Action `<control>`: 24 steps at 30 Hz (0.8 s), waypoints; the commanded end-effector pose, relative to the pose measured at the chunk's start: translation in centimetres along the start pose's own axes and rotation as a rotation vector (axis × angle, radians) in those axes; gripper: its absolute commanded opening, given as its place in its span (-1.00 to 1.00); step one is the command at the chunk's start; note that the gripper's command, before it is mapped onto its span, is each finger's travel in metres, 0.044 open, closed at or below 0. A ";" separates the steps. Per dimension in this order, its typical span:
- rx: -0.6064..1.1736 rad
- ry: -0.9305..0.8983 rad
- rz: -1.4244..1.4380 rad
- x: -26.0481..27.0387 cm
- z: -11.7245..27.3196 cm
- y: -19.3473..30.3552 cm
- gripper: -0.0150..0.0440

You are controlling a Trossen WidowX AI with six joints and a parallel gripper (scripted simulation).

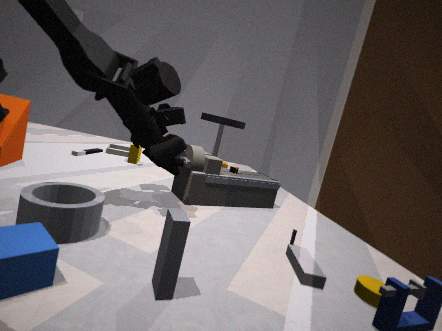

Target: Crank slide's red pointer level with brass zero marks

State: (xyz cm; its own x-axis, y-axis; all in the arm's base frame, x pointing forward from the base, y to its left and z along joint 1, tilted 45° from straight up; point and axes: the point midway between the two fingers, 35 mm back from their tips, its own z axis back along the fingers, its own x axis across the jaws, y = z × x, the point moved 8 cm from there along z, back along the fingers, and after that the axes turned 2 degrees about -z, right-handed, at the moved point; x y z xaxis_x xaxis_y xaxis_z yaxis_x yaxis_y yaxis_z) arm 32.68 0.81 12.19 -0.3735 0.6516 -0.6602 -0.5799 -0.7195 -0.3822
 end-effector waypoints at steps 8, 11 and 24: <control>-0.002 0.000 0.003 0.2 1.2 -1.1 -0.49; -0.002 0.000 0.003 0.5 1.5 -1.4 -0.49; -0.002 -0.001 0.002 2.0 2.3 -2.2 -0.49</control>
State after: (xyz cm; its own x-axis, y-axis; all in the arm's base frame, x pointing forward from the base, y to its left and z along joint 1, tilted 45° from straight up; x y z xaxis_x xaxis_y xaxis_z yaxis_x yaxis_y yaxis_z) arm 31.90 3.53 13.25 -0.3665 0.6518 -0.6640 -0.5856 -0.7162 -0.3798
